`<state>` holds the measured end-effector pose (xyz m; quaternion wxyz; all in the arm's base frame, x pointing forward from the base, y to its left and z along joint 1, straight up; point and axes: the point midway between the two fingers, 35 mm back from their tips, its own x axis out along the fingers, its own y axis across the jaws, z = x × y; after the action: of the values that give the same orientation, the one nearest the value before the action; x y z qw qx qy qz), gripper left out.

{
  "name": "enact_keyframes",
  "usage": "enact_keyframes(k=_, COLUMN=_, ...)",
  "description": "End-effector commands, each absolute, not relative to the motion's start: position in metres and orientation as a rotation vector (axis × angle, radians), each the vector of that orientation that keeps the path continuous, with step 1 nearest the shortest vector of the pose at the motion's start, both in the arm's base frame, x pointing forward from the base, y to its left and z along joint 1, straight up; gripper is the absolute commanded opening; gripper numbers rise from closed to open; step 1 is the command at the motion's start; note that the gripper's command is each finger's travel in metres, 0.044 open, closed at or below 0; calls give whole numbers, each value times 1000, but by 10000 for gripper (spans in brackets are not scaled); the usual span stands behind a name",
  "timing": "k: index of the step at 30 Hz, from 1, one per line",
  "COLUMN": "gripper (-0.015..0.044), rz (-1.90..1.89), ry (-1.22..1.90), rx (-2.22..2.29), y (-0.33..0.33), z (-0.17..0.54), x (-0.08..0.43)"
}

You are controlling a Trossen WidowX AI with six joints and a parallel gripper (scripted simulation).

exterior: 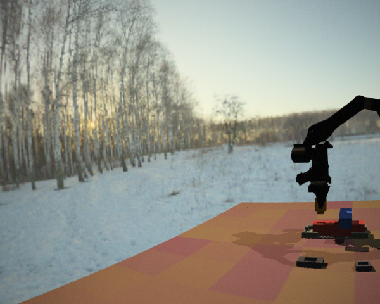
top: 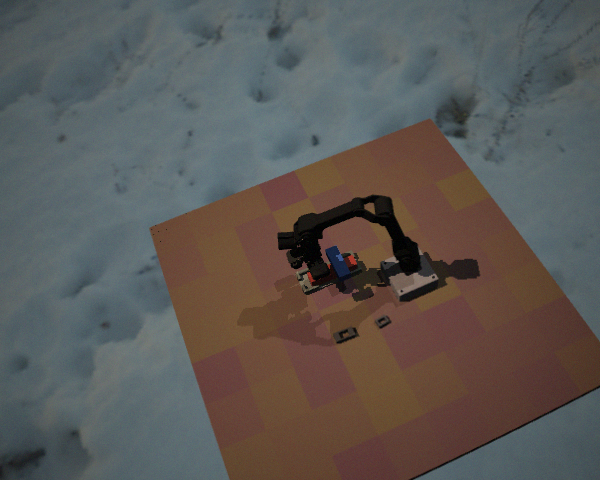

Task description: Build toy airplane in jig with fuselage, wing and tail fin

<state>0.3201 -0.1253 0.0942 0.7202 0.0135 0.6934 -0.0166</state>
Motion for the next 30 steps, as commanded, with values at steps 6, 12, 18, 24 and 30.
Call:
enact_keyframes(k=6, gripper=65, rz=-34, ry=1536, rx=25, y=-126, z=79, x=320)
enact_keyframes(k=12, gripper=65, rz=-34, ry=1536, rx=25, y=-126, z=69, x=320)
enact_keyframes(k=18, gripper=65, rz=-34, ry=1536, rx=25, y=-126, z=60, x=320)
enact_keyframes(k=24, gripper=65, rz=-34, ry=1536, rx=25, y=-126, z=59, x=320)
enact_keyframes(k=30, gripper=65, rz=-34, ry=1536, rx=25, y=-126, z=59, x=320)
